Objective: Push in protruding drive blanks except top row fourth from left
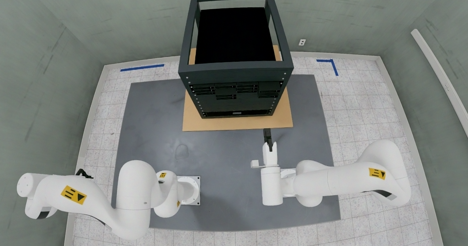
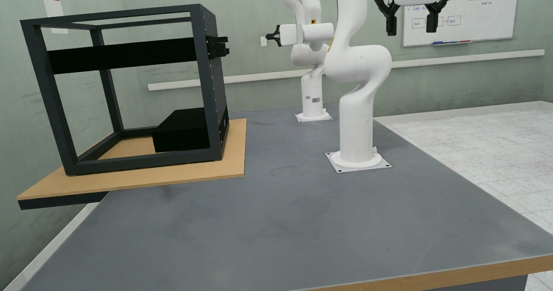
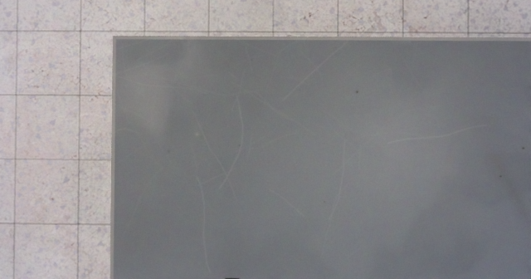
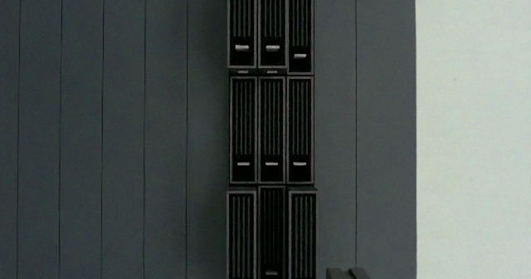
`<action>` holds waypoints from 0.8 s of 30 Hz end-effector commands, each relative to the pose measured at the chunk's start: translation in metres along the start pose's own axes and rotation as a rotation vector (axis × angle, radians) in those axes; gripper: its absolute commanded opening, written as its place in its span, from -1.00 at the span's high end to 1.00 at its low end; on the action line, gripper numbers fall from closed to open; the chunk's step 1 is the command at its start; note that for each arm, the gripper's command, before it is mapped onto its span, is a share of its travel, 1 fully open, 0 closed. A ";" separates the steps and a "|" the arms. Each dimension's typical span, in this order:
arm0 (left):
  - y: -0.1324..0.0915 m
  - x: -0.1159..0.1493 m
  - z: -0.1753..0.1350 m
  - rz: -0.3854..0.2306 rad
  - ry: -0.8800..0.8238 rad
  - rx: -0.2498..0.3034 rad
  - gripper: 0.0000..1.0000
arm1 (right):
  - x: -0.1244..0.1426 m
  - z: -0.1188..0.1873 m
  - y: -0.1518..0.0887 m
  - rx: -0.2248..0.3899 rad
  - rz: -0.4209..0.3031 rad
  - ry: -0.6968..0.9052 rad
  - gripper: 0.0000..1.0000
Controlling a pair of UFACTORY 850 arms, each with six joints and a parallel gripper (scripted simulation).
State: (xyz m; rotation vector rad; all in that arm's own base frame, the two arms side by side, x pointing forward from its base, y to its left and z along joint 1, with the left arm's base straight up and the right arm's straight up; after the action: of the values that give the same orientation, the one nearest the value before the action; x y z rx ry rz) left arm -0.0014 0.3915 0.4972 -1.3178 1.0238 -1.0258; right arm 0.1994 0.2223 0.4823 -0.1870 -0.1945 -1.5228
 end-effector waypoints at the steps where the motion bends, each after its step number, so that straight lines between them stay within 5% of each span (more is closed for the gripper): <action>1: -0.001 0.000 0.000 0.002 0.000 0.000 -1.00 | 0.000 0.000 0.002 0.000 0.000 0.002 1.00; 10: -0.001 0.000 0.000 0.002 0.000 0.000 -1.00 | 0.003 -0.007 0.017 0.001 0.000 0.002 1.00; 24: -0.001 0.000 0.000 0.002 0.000 0.000 -1.00 | 0.014 -0.036 0.081 0.001 -0.001 0.002 1.00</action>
State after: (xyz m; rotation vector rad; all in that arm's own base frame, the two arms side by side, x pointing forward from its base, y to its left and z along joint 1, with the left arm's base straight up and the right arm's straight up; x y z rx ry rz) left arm -0.0014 0.3915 0.4972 -1.3178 1.0238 -1.0258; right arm 0.2614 0.2039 0.4558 -0.1937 -0.1925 -1.5284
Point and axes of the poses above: on each arm, the point where the finger pads meet when closed, its own y axis out along the fingers, its own z axis across the jaws, x = y × z, the point moved 3 cm from there along -y, back along the fingers, and after that the axes turned 14 degrees about -y, right-handed, at the moved point
